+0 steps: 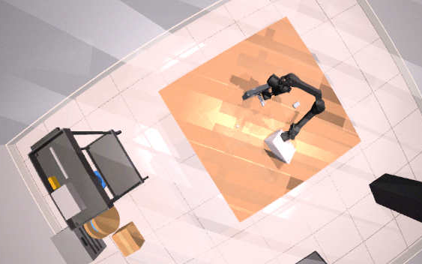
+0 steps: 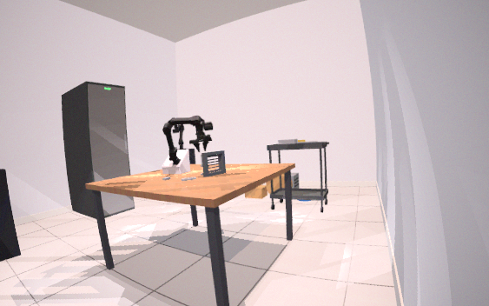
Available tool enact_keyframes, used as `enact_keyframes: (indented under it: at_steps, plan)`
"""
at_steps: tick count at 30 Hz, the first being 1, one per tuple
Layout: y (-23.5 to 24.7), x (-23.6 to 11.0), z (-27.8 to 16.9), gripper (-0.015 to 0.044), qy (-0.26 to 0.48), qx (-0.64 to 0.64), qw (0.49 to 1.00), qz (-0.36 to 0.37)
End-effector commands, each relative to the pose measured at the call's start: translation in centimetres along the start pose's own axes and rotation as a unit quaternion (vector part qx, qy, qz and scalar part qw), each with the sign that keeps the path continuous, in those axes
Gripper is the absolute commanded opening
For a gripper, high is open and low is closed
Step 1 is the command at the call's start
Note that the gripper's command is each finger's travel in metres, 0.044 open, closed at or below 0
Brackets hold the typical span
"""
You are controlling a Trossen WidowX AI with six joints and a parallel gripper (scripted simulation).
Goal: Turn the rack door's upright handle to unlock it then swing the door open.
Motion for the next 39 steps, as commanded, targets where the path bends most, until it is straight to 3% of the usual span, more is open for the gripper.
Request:
enact_keyframes:
  at_steps: [1,39]
  plan:
    - [0.4,-0.4,-0.1,0.0284,0.000,-0.016,0.999,-0.030]
    - [0.1,5.2,0.0,0.0284,-0.001,-0.016,0.999,-0.030]
Point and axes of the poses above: the point midway between the two fingers, 35 mm back from their tips, its own x axis out along the fingers, its own y axis across the jaws, z = x × y, the point moved 2 cm from there along -x, back along the fingers, and after that the axes turned 10 degrees about x, right-handed, at the moved point
